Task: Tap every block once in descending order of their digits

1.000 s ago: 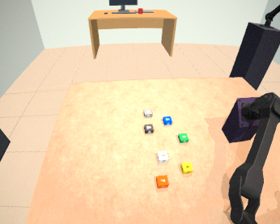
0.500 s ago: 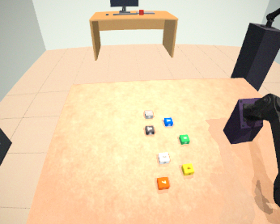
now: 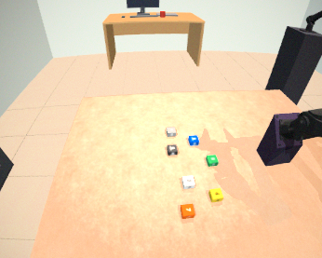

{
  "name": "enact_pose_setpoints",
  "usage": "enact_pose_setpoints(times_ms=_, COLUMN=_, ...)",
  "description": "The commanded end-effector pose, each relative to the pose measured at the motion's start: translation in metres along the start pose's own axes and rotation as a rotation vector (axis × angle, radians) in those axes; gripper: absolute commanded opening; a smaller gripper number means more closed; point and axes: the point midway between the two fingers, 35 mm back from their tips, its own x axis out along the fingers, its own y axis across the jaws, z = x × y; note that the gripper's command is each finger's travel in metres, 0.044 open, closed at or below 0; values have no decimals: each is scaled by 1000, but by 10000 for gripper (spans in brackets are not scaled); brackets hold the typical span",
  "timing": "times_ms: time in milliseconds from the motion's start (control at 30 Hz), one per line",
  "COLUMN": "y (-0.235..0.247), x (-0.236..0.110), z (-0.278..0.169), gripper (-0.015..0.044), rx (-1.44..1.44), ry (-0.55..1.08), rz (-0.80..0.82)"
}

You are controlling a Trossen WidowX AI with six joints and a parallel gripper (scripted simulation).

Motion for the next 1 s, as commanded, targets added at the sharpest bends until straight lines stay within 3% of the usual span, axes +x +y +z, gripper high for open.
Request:
enact_pose_setpoints(times_ms=0, y=51, x=53, z=-2, gripper=400, rx=-177, ry=126, rz=178)
enact_pose_setpoints(times_ms=233, y=169, x=129, z=-45, gripper=400, rx=-519, ry=357, rz=537)
enact_pose_setpoints(times_ms=433, y=262, x=161, z=-122, gripper=400, rx=-784, ry=556, rz=836)
enact_pose_setpoints(times_ms=633, y=331, x=165, z=-226, gripper=400, rx=-1007, ry=772, rz=1120)
enact_pose_setpoints(times_ms=800, y=357, x=151, z=-323, gripper=400, rx=-1147, ry=970, rz=1331)
enact_pose_setpoints(times_ms=967, y=359, x=145, z=-355, gripper=400, rx=-1182, ry=1039, rz=1393)
